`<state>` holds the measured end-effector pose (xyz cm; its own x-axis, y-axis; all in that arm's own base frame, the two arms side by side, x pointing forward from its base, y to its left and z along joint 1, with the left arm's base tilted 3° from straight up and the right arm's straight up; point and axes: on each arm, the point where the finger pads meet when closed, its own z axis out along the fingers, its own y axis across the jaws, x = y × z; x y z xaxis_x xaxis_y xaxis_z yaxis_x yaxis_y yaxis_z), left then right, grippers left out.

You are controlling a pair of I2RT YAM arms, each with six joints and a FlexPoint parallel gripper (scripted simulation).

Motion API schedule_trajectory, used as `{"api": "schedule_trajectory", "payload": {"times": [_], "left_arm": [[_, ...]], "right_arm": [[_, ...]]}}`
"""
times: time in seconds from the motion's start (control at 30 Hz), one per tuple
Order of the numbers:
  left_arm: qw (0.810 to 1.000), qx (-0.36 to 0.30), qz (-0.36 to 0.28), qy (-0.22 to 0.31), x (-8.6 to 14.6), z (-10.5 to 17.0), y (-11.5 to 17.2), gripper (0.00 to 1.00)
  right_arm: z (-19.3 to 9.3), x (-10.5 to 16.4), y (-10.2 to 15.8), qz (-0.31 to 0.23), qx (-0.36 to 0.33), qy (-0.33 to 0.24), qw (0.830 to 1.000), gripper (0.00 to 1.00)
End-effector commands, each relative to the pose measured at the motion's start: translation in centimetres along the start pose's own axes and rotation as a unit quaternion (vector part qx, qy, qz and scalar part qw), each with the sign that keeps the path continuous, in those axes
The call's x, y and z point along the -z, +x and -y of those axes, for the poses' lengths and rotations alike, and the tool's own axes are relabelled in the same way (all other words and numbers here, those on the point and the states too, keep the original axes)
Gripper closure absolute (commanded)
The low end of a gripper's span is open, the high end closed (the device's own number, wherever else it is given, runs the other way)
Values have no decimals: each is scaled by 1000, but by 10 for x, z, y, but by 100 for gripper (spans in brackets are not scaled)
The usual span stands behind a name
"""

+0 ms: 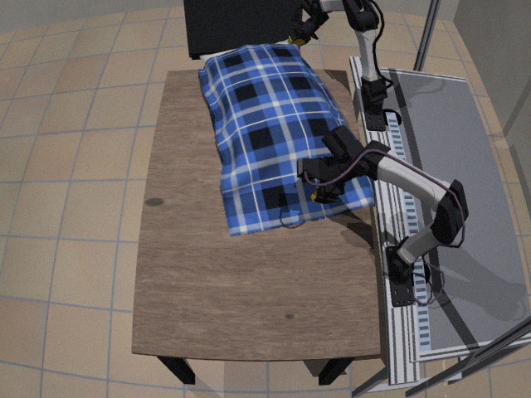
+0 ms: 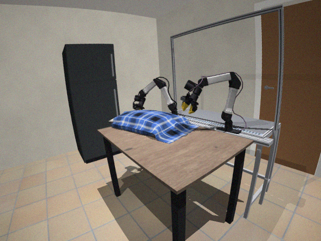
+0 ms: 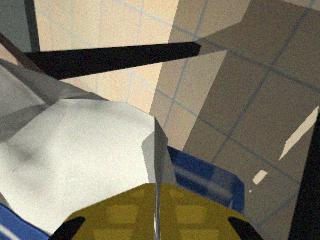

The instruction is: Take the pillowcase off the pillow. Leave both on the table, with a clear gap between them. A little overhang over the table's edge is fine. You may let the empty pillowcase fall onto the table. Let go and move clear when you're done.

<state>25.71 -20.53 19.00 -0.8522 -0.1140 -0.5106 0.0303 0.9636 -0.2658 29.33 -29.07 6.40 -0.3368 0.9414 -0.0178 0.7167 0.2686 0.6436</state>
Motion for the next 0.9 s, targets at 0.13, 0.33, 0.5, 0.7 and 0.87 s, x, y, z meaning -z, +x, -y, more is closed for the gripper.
{"api": "schedule_trajectory", "payload": {"times": [0.13,0.33,0.5,0.7,0.87], "left_arm": [[993,88,-9,-82,-32,-8,10,40],[984,101,-72,-126,-62,-8,46,40],[984,101,-60,-133,-64,-11,40,40],[982,77,-91,-147,-83,-20,65,40],[983,74,-80,-147,-89,-21,66,40]], "right_arm": [[-5,-3,0,5,11,0,1000,100],[-5,-3,0,5,11,0,1000,100],[-5,-3,0,5,11,0,1000,100],[-5,-3,0,5,11,0,1000,100],[-5,-3,0,5,11,0,1000,100]]}}
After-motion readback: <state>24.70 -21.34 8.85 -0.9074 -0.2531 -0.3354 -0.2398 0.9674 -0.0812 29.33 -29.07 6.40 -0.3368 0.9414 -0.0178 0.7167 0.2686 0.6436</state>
